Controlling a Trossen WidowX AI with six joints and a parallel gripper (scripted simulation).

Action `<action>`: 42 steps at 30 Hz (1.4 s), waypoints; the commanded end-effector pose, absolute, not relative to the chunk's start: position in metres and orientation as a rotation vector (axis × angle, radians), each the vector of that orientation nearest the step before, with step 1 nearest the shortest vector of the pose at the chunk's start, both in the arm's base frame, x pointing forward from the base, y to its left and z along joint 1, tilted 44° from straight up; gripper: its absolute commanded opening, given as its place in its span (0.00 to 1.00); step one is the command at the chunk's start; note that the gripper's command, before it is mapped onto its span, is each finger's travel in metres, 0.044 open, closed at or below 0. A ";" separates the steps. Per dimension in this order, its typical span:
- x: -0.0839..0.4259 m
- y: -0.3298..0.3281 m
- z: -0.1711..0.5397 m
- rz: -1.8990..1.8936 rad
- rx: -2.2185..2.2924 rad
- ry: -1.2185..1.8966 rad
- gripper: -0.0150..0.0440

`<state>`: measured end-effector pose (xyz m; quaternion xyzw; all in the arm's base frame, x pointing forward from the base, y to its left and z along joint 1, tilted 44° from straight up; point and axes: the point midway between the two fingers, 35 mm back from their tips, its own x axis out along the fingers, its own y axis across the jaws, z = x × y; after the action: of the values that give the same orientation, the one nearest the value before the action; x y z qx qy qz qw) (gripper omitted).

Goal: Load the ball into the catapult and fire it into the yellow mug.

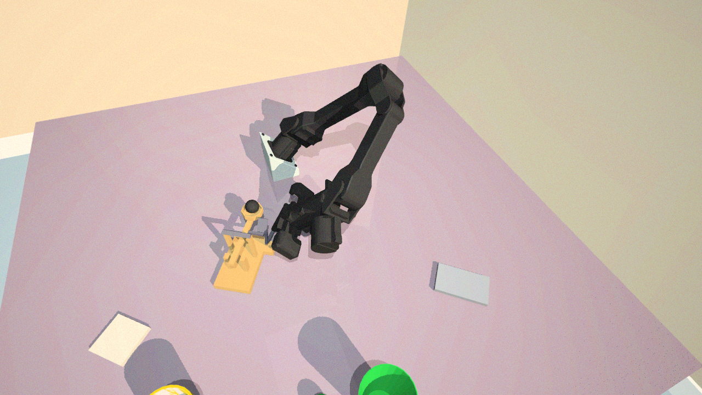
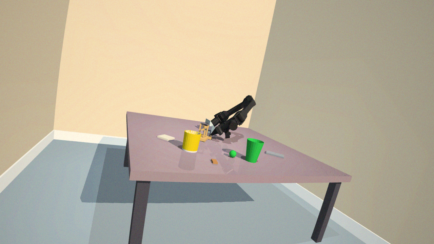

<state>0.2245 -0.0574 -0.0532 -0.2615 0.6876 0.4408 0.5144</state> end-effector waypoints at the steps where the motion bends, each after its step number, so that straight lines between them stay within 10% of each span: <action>1: 0.221 -0.049 -0.060 1.070 -0.618 1.658 0.25; 15: 0.246 -0.103 0.067 1.067 -0.631 1.656 0.25; 32: 0.310 -0.150 0.039 0.630 -0.276 1.571 1.00; 42: 0.344 -0.192 0.028 0.416 -0.089 1.468 1.00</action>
<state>0.3358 -0.1811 0.0308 -0.0639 0.6739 0.2111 0.7051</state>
